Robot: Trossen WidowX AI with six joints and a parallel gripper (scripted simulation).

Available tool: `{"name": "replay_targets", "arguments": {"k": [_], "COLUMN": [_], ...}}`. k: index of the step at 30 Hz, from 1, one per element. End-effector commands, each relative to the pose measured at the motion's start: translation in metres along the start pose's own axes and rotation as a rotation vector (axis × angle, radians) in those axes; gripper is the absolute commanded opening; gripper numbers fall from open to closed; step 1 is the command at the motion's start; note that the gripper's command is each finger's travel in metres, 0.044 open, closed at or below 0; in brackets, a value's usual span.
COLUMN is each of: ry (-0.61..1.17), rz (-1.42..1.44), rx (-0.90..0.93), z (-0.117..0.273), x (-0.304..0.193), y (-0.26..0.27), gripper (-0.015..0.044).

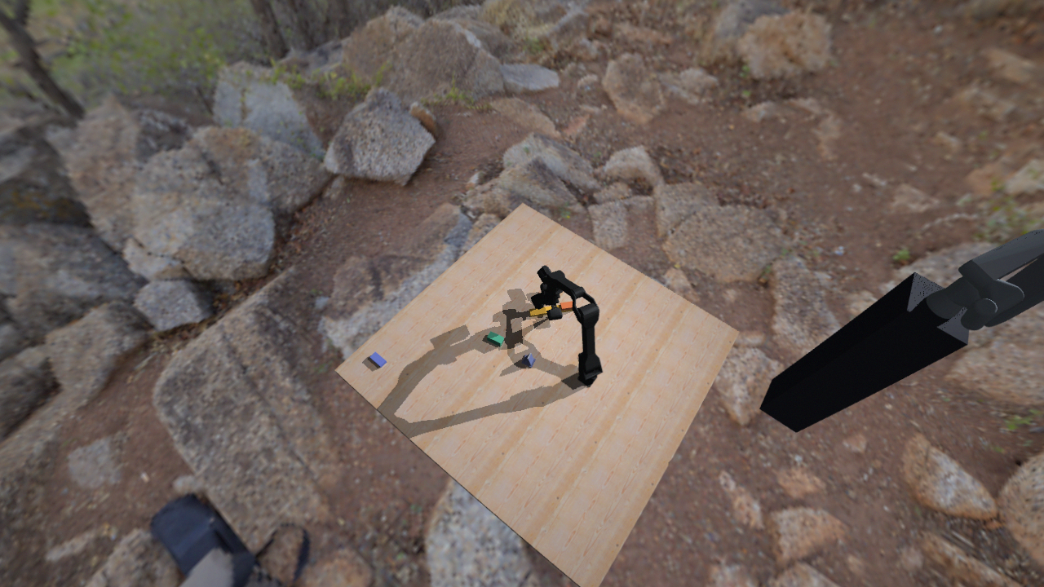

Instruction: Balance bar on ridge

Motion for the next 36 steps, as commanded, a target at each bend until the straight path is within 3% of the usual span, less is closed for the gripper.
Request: {"name": "replay_targets", "arguments": {"k": [1,5,12,16,36], "ry": [0.000,0.000,0.000,0.000,-0.003], "rz": [0.000,0.000,0.000,0.000,0.002], "rx": [0.000,0.000,0.000,0.000,0.001], "z": [0.000,0.000,0.000,0.006,0.058], "x": [0.000,0.000,0.000,0.001,0.002], "y": [0.000,0.000,0.000,-0.001,-0.004], "gripper": [0.0262,0.0158,0.0111,0.0006,0.0000]}}
Point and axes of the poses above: the point midway between the two fingers, 35 mm back from their tips, its own z axis back along the fingers, its own y axis across the jaws, x = y × z, the point moved 8 cm from there along z, back along the fingers, and after that the axes turned 13 degrees about -z, right-handed, at the moved point
